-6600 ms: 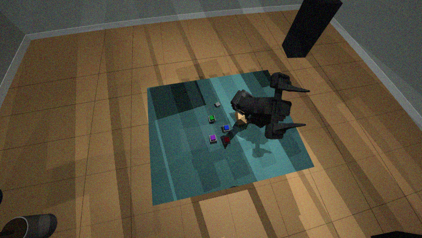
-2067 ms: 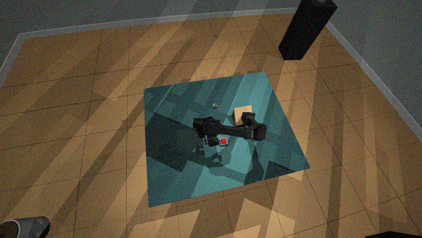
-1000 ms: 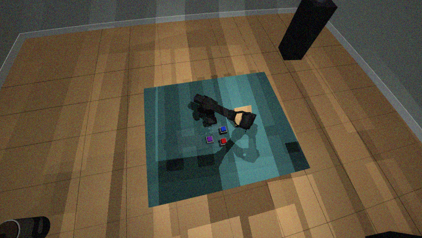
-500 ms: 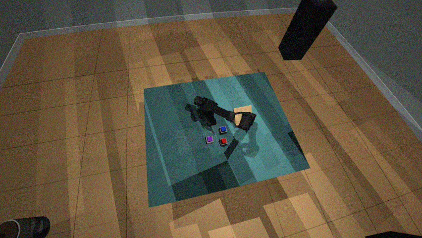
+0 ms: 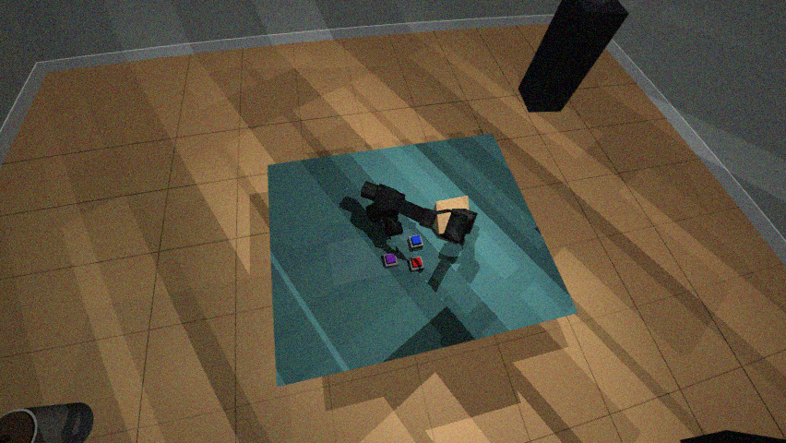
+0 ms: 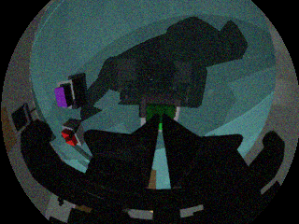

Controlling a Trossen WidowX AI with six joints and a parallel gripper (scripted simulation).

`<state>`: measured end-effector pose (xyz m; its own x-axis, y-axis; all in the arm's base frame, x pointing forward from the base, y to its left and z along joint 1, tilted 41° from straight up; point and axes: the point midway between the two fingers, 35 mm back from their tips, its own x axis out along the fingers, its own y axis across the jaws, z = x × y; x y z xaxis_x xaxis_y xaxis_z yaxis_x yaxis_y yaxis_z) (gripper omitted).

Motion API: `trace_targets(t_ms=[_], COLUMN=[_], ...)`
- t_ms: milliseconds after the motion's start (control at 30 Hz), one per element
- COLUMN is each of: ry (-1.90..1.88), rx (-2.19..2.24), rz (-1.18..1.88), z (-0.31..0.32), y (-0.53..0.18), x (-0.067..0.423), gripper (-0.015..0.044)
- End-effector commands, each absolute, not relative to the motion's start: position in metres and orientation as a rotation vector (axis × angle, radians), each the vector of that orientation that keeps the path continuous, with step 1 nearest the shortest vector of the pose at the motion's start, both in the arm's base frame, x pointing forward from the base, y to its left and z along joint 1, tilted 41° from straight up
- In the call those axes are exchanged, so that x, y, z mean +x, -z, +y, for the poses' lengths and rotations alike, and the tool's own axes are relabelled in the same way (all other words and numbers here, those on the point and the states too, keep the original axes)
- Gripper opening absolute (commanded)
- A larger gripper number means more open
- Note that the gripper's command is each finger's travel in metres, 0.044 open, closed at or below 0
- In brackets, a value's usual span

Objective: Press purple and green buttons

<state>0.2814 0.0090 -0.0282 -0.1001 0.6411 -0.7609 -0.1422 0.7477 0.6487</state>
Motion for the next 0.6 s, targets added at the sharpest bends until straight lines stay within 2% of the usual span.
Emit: trace_targets(t_ms=[0, 567], ry=[-0.690, -0.688], rx=[0.429, 0.428], rz=[1.547, 1.548], z=[0.010, -0.012], y=[0.029, 0.003], x=[0.279, 0.283], gripper=[0.0020, 0.0020])
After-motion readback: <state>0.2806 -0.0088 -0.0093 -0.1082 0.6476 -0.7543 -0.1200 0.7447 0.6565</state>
